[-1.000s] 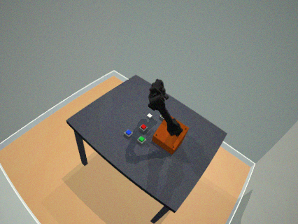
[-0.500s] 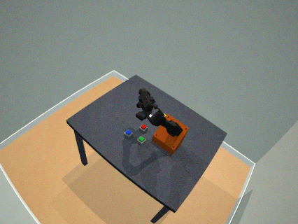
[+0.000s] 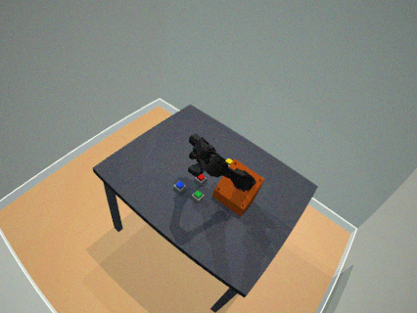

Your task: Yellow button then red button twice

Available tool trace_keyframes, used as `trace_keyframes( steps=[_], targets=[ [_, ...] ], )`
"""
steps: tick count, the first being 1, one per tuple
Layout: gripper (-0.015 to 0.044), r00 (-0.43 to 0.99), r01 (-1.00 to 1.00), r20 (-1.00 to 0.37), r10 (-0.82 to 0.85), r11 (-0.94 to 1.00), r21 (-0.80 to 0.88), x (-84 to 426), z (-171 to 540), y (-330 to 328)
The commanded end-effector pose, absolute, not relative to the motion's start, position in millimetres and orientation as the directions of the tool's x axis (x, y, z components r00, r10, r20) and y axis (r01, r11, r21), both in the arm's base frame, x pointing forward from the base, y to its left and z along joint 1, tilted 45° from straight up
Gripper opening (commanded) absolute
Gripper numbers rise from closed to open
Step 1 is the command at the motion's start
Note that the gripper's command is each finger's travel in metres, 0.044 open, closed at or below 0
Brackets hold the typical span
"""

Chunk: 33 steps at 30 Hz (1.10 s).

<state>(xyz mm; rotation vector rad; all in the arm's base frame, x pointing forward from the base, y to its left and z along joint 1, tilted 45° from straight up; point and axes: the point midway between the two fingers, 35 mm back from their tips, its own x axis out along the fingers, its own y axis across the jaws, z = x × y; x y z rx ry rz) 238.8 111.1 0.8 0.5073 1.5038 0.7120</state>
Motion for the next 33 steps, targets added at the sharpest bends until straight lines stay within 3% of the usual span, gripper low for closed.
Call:
trace_keyframes(
  steps=[1, 33],
  targets=[
    [0.002, -0.078, -0.098, -0.709, 0.701, 0.702, 0.705, 234, -6, 117],
    [0.002, -0.078, -0.098, -0.707, 0.703, 0.701, 0.707, 231, -23, 135]
  ],
)
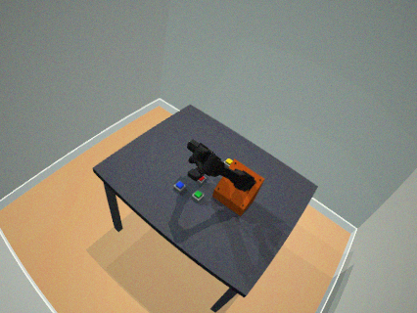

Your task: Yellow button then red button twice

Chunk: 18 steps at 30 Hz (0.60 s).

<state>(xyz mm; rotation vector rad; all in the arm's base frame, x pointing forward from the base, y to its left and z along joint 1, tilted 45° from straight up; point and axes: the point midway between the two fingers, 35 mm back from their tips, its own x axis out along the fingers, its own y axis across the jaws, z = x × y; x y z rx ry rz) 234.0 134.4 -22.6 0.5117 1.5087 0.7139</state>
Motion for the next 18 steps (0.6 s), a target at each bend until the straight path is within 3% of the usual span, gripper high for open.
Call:
trace_keyframes(
  steps=[1, 18],
  targets=[
    [0.002, -0.078, -0.098, -0.707, 0.703, 0.701, 0.707, 231, -23, 135],
    [0.002, -0.078, -0.098, -0.708, 0.701, 0.702, 0.706, 234, -2, 113]
  ],
)
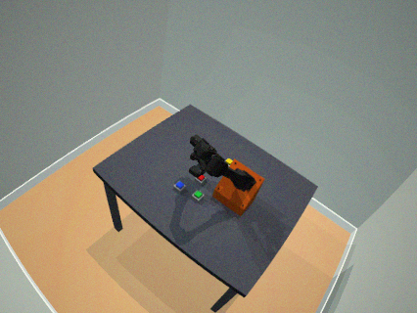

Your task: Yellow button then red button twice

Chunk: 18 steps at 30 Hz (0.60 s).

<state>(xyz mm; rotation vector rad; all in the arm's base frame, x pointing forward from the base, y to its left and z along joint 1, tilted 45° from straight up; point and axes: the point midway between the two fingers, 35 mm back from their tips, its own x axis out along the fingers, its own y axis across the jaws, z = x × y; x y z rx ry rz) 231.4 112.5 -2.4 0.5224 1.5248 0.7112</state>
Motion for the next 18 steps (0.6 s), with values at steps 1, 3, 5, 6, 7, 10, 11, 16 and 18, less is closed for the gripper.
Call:
trace_keyframes(
  steps=[1, 3, 5, 6, 7, 10, 11, 16, 18],
  targets=[
    [0.002, -0.078, -0.098, -0.708, 0.701, 0.702, 0.706, 234, -3, 114],
    [0.002, -0.078, -0.098, -0.709, 0.701, 0.702, 0.705, 234, -6, 117],
    [0.002, -0.078, -0.098, -0.709, 0.701, 0.702, 0.705, 234, -8, 119],
    [0.002, -0.078, -0.098, -0.709, 0.701, 0.702, 0.705, 234, -9, 120],
    [0.002, -0.078, -0.098, -0.709, 0.701, 0.702, 0.705, 234, -11, 121],
    [0.002, -0.078, -0.098, -0.708, 0.701, 0.702, 0.706, 233, -14, 125],
    [0.002, -0.078, -0.098, -0.708, 0.702, 0.702, 0.706, 233, -15, 126],
    [0.002, -0.078, -0.098, -0.708, 0.702, 0.701, 0.706, 232, -21, 132],
    [0.002, -0.078, -0.098, -0.707, 0.703, 0.701, 0.707, 232, -23, 134]
  ],
)
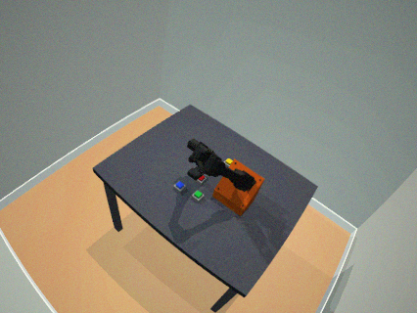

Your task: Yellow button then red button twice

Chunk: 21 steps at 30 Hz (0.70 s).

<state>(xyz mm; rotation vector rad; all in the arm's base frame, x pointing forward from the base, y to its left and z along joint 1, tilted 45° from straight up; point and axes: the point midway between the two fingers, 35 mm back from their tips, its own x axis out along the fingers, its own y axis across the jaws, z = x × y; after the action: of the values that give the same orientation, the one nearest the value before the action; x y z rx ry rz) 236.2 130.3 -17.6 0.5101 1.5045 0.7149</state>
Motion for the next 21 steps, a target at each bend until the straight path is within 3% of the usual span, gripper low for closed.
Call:
trace_keyframes(
  steps=[1, 21],
  targets=[
    [0.002, -0.078, -0.098, -0.707, 0.703, 0.701, 0.707, 231.5, -23.1, 134.5],
    [0.002, -0.074, -0.105, -0.71, 0.7, 0.703, 0.704, 234.0, -21.4, 133.1]
  ],
)
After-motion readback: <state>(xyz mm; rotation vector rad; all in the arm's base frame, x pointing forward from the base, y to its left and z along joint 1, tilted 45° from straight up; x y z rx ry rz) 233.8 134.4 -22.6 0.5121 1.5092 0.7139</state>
